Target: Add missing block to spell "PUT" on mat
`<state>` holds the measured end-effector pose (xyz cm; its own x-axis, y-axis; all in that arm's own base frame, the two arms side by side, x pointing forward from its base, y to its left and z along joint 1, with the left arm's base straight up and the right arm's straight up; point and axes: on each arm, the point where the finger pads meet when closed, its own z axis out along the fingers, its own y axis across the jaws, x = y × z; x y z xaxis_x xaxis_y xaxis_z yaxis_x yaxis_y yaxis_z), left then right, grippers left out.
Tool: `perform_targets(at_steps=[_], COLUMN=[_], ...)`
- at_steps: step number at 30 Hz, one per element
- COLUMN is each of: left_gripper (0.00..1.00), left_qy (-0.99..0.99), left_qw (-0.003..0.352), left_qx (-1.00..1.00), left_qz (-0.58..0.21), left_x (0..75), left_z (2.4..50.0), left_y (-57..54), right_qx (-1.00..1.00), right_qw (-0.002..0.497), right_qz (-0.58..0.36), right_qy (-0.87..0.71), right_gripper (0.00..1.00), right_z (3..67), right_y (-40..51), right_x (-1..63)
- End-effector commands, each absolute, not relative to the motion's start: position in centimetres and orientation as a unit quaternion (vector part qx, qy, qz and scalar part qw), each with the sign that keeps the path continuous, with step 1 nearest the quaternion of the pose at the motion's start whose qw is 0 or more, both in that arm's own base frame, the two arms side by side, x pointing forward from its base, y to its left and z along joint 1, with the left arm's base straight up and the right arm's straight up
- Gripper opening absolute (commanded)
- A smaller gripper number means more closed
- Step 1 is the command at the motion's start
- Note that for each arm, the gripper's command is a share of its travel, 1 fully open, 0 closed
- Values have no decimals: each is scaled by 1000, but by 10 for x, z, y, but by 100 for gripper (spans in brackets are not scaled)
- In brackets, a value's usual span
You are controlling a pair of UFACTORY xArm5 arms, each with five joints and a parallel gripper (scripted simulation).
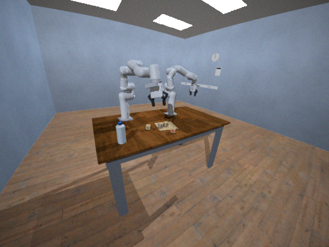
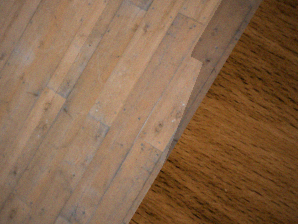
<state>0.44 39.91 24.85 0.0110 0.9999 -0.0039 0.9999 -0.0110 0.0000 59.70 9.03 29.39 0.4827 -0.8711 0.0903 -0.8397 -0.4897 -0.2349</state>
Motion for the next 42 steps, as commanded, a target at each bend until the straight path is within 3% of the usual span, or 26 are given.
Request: perform_targets(at_steps=[1,17,30,42], left_gripper=[100,100,100,100], left_qy=[703,703,703,703], left_qw=[0,0,0,0], left_qx=[711,711,711,711], left_qz=[0,0,0,0], left_x=[4,4,4,4], left_z=[250,250,250,250], left_y=[400,400,400,400], right_qx=[-849,-833,-815,-814], right_qw=[82,49,5,1], right_qz=[-74,-23,-1,0], right_qy=[516,551,579,581], right_gripper=[100,100,100,100], right_z=[272,216,160,157], right_y=[151,266,355,358], right_x=[573,485,364,357])
